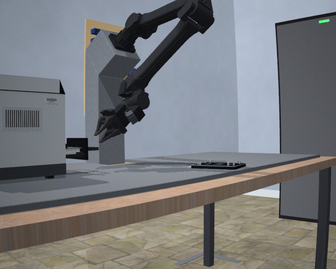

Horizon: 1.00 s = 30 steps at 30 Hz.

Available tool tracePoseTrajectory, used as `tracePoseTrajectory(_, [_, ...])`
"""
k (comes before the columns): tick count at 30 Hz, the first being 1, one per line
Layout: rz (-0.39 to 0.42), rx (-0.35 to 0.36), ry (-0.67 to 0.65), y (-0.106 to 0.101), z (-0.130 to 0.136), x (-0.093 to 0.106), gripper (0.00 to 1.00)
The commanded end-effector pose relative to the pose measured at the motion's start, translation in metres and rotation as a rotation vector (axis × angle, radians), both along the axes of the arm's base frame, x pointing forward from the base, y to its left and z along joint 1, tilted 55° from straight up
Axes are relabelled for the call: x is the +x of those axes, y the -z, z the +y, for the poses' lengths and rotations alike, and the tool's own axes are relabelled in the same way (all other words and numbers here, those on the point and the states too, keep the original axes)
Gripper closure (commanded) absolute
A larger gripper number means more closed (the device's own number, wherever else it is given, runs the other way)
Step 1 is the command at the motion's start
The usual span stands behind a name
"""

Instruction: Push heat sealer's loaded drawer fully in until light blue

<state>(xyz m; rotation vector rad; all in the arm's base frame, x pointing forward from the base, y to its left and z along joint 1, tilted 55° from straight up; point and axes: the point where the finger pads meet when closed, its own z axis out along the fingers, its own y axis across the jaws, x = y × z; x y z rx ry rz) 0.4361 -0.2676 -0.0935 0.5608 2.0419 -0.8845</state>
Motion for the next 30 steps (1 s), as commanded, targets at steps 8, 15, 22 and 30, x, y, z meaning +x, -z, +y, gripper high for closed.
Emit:
tracePoseTrajectory(8, [0.035, -0.001, -0.023, 0.013, 0.003, 0.004, 0.70])
tracePoseTrajectory(15, [0.036, 0.001, -0.001, 0.015, -0.010, 0.000, 0.70])
tracePoseTrajectory(22, [0.036, 0.001, 0.002, 0.017, -0.015, 0.002, 0.70])
tracePoseTrajectory(30, [0.035, 0.000, -0.002, 0.019, -0.017, 0.005, 0.70])
